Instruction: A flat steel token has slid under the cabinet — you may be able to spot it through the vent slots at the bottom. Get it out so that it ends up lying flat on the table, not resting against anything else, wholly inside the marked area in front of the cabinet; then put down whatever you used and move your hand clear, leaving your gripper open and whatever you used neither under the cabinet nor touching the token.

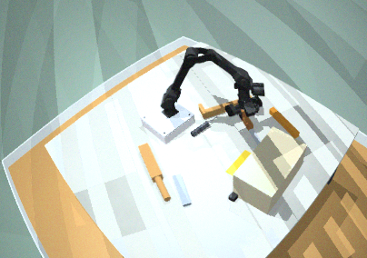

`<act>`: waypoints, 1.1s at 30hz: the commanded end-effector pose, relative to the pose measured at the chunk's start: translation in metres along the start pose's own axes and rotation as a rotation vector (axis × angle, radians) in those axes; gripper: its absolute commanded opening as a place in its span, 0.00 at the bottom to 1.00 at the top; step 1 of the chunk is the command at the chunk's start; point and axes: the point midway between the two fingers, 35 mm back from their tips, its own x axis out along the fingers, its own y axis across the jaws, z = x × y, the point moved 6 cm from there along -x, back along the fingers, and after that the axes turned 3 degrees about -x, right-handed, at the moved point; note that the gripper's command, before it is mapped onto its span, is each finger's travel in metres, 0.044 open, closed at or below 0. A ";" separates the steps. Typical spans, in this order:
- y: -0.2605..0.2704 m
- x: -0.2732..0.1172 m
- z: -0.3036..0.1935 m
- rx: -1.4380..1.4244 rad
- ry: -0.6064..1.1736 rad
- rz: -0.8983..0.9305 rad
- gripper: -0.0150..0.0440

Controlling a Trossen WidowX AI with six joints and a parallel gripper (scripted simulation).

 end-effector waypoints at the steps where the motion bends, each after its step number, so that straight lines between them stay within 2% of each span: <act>1: 0.000 0.000 0.008 0.000 0.000 0.000 0.25; 33: -0.003 -0.001 0.064 -0.001 -0.005 0.000 0.25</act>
